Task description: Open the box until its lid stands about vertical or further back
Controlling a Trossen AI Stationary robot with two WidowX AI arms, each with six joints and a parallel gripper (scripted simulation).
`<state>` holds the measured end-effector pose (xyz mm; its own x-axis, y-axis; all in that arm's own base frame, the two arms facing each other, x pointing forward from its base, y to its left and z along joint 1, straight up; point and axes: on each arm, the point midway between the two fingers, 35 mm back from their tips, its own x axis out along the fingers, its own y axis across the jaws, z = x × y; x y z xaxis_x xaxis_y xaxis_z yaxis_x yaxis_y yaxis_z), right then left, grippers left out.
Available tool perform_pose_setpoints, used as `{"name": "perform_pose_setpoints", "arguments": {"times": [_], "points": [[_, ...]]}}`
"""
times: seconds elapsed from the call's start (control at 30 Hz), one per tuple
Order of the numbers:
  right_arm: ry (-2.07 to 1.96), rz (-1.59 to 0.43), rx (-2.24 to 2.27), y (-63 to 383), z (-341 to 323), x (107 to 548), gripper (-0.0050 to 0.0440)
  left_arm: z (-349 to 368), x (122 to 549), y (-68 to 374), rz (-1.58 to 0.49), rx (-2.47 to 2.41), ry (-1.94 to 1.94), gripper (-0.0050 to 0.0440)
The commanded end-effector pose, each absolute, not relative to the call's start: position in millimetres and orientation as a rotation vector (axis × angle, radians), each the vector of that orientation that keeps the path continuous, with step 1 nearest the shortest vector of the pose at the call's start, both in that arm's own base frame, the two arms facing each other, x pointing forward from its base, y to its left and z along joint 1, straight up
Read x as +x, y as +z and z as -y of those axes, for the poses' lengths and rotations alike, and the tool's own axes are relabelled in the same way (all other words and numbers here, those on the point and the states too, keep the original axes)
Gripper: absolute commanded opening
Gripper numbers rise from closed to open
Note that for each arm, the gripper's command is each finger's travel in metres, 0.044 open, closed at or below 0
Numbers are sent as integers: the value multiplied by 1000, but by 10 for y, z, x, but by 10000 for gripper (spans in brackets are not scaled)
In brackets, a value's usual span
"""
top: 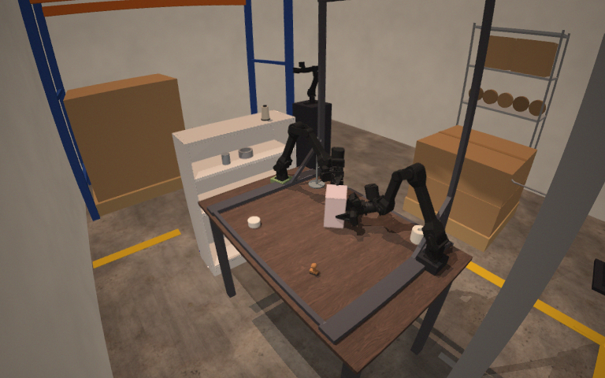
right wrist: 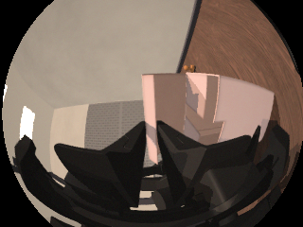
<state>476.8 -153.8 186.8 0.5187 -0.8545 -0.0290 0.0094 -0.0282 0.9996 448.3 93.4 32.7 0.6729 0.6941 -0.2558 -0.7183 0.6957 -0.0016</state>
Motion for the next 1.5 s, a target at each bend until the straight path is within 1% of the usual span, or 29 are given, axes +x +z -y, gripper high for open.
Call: {"name": "perform_pose_setpoints", "arguments": {"times": [0.0, 1.47], "points": [[-802, 808, 1446, 1983, 1553, 4766, 50, -917, 4526, 429, -220, -116, 788, 315], [-802, 806, 1447, 2057, 1718, 4862, 50, -917, 4526, 429, -220, -116, 788, 315]]}}
